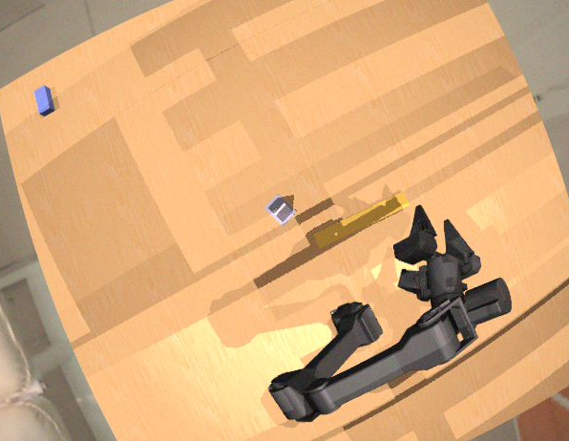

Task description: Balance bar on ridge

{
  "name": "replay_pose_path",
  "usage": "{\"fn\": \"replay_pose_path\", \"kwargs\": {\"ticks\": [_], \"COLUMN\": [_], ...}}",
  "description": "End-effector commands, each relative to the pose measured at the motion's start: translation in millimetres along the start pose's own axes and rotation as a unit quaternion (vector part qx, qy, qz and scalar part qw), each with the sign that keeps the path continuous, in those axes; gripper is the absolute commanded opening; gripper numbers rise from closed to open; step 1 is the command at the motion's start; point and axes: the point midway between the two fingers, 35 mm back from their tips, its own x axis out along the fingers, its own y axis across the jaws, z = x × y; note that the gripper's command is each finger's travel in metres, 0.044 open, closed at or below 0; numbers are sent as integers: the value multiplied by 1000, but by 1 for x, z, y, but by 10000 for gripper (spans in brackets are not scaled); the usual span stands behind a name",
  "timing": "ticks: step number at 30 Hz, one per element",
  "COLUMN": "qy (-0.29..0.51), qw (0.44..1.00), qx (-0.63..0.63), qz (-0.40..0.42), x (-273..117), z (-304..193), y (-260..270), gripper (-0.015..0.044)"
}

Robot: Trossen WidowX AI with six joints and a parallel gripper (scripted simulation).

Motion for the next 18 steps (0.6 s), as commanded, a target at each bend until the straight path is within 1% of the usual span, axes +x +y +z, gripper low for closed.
{"fn": "replay_pose_path", "kwargs": {"ticks": [1,3,4,11,18], "qy": [-1,-11,-19,-73,-128], "qw": [1000,1000,999,989,965], "qx": [-2,-20,-33,-130,-231], "qz": [0,1,2,1,-8], "x": [0,4,6,23,39], "z": [0,3,5,20,36], "y": [0,0,1,2,2], "gripper": [374,321,315,315,315]}}
